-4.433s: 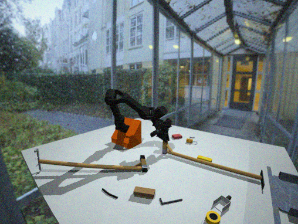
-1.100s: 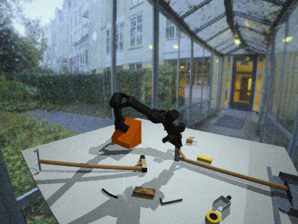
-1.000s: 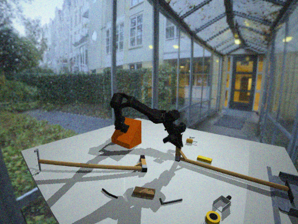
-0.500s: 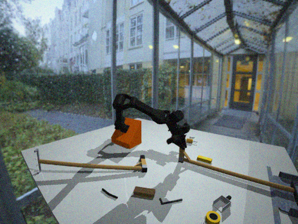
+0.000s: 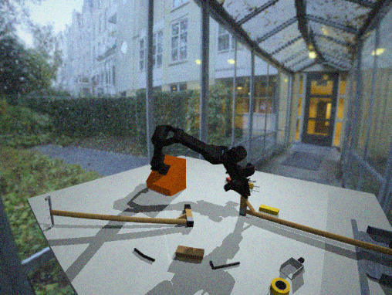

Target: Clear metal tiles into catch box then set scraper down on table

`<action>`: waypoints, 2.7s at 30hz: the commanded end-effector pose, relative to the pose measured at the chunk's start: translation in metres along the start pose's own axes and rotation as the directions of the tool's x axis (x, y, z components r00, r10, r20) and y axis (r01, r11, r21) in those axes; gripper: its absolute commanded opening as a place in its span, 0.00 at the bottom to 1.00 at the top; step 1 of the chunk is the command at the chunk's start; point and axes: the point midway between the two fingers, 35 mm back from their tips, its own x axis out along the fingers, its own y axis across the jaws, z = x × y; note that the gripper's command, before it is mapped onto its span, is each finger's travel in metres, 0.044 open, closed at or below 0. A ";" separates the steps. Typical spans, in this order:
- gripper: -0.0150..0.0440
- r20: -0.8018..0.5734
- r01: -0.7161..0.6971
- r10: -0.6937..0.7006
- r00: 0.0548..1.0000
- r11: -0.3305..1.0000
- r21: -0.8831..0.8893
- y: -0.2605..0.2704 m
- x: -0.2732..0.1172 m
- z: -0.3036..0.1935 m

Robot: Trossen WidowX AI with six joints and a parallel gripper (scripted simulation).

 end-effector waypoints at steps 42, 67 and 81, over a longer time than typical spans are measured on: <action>0.25 0.006 0.001 -0.001 1.000 1.000 0.001 -0.001 0.026 0.035; 0.25 0.010 -0.001 0.001 1.000 1.000 0.003 0.002 0.008 0.019; 0.25 0.011 -0.003 0.003 1.000 1.000 0.003 0.004 -0.006 0.005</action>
